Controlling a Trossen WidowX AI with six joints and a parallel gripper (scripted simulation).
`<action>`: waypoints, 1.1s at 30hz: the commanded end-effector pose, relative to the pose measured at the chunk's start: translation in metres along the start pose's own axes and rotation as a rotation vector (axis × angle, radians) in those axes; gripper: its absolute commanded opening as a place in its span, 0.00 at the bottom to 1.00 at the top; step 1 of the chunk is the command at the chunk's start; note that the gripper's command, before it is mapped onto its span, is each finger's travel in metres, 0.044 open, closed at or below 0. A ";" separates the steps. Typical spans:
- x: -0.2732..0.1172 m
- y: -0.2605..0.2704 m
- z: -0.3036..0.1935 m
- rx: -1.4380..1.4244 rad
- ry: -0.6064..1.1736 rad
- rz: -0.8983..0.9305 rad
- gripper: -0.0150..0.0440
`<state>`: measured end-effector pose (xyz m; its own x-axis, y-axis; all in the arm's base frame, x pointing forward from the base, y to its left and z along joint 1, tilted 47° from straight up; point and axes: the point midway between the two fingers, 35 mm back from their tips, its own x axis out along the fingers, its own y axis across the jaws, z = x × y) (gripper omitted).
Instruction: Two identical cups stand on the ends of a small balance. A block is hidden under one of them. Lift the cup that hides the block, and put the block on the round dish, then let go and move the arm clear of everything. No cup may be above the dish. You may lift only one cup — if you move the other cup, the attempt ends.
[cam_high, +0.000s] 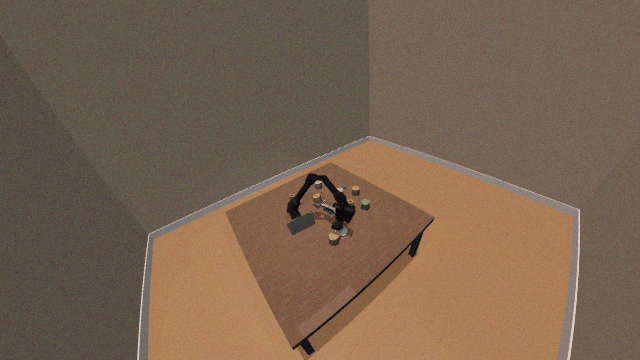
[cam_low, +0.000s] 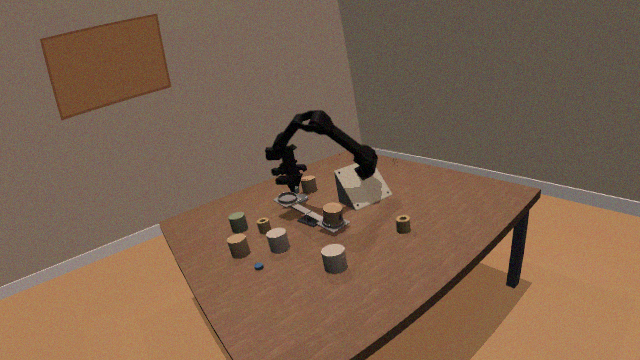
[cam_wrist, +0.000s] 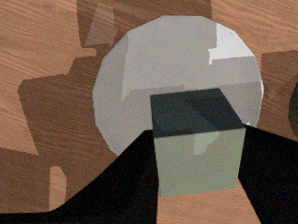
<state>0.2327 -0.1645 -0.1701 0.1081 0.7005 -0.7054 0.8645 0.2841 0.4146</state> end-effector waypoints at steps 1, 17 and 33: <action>0.010 -0.002 -0.001 0.008 0.005 0.006 0.25; 0.030 -0.001 -0.001 0.007 0.005 0.006 0.25; 0.026 -0.001 -0.001 0.003 0.003 0.001 0.88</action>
<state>0.2343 -0.1453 -0.1887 0.1074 0.7034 -0.7027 0.8662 0.2807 0.4134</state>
